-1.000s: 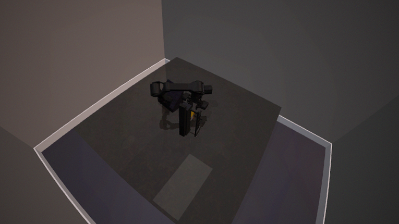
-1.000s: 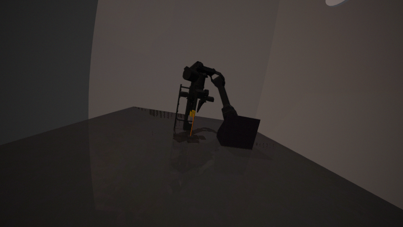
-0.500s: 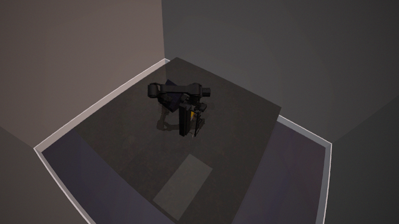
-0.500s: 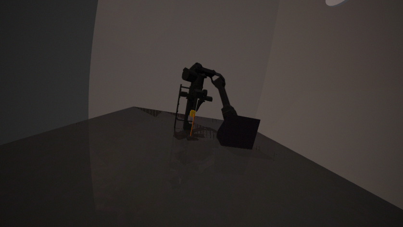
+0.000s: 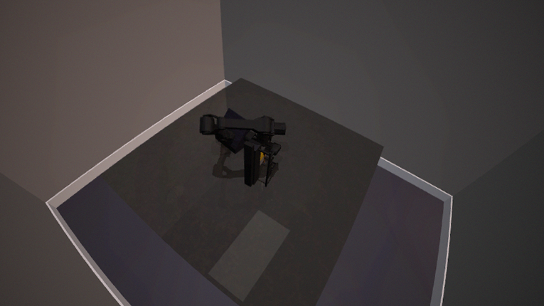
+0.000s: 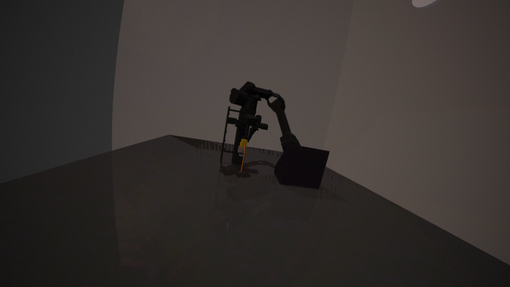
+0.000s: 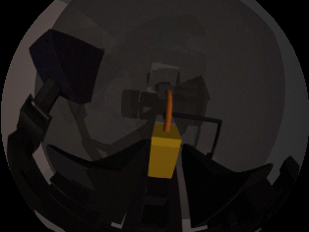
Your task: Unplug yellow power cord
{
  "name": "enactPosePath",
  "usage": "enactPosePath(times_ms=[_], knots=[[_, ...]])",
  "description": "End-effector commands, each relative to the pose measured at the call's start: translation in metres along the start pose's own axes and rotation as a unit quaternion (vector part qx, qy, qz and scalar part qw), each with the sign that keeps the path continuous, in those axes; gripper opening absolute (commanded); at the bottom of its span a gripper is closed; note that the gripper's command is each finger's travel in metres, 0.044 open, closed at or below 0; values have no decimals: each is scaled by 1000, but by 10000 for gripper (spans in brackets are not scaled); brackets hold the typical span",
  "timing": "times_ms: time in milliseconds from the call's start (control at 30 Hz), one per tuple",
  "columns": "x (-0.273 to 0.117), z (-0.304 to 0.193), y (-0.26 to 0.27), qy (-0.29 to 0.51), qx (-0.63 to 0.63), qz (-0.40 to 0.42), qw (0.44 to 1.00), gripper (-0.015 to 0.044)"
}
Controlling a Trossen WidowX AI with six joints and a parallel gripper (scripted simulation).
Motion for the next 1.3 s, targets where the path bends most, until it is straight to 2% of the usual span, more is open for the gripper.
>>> enactPosePath(times_ms=[0,133,400,1267], knots=[[4,0,1,3,-3,-1,1000,160],[1,0,0,0,0,1,1000,55],[1,0,0,0,0,1,1000,2],[-2,38,-7,-1,-2,-1,1000,0]])
Point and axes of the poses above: the point midway between the two fingers, 35 mm back from their tips, its own x axis out along the fingers, its own y axis across the jaws, z = x × y, the point moved 3 cm from there along -x, back along the fingers, and after that the axes turned 8 degrees about -x, right-handed, at the moved point
